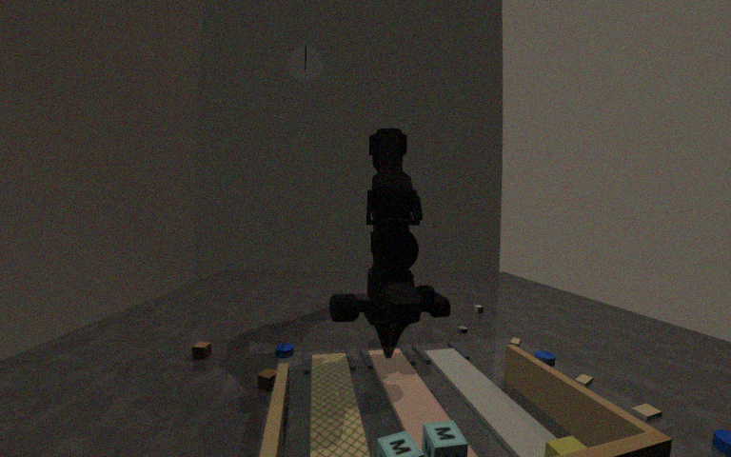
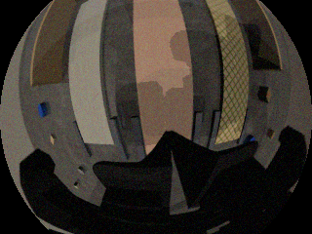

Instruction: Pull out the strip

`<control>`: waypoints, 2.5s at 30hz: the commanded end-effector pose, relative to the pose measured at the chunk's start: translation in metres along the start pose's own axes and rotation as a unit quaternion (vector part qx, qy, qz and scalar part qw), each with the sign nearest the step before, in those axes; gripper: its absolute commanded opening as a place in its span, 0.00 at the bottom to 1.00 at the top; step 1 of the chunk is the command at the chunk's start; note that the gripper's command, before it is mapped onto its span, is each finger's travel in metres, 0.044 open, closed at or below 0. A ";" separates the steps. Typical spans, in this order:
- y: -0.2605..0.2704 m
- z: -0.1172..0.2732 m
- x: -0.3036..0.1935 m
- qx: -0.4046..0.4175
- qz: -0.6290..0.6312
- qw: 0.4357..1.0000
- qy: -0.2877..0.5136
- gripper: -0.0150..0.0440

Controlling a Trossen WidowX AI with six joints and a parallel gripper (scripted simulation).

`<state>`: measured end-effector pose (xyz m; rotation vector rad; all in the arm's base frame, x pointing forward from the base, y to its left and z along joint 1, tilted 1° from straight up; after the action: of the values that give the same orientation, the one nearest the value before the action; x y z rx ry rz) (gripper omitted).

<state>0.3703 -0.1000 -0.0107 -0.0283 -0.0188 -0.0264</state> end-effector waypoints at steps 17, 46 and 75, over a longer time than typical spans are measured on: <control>0.000 -0.003 -0.016 0.002 -0.001 1.000 0.000 0.25; 0.000 0.004 -0.023 0.002 -0.001 1.000 0.000 0.25; 0.000 -0.005 -0.067 0.002 -0.001 1.000 0.002 0.25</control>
<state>0.3168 -0.1004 -0.0124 -0.0290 -0.0416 -0.0315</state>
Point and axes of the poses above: the point midway between the two fingers, 35 mm back from their tips, its own z axis back along the fingers, its own y axis across the jaws, x = y × z, the point moved 2 cm from there along z, back along the fingers, and after that the axes turned 1 degree about -z, right-handed, at the moved point
